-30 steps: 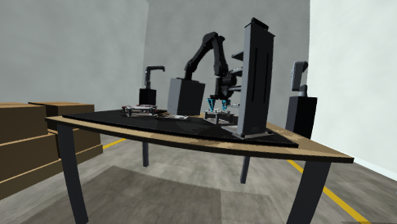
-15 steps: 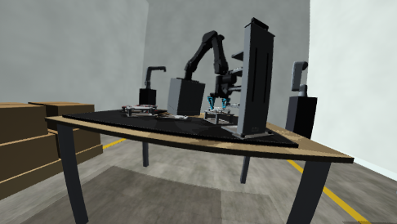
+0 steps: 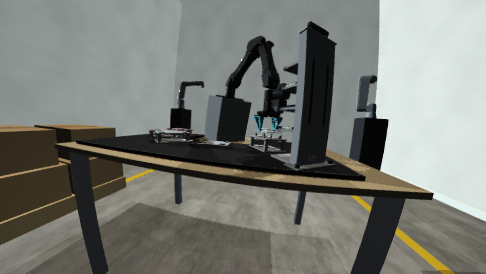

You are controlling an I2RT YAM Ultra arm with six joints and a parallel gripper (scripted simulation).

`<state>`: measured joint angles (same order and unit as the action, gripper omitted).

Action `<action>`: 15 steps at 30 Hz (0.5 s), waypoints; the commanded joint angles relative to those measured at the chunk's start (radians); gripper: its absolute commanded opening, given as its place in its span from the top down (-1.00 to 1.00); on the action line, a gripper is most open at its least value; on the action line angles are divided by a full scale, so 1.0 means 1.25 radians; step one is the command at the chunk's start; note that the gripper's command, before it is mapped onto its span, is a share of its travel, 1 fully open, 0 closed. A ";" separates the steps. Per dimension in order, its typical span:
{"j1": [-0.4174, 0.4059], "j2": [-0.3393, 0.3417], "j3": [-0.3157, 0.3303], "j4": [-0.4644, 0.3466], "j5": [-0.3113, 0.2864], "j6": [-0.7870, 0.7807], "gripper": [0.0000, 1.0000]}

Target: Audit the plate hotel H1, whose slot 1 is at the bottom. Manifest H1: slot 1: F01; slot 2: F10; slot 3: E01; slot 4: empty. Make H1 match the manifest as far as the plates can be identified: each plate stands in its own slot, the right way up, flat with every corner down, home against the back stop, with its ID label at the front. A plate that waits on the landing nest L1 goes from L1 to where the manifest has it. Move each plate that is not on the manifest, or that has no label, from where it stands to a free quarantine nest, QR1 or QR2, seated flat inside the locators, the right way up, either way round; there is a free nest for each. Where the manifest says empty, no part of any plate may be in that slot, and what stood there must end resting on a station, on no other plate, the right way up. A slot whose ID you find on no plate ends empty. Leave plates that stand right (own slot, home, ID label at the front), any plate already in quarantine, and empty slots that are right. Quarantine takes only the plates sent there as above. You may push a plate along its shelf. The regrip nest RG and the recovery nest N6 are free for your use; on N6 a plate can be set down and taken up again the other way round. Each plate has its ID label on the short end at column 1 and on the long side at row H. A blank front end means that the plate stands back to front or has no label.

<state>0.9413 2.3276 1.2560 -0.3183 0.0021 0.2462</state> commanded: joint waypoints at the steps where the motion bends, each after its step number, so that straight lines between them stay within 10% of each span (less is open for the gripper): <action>1: 0.000 -0.022 0.001 -0.005 0.001 0.000 -0.72; 15: 0.000 -0.052 -0.006 -0.029 0.001 0.000 -0.72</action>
<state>0.9413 2.2871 1.2465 -0.3500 0.0021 0.2462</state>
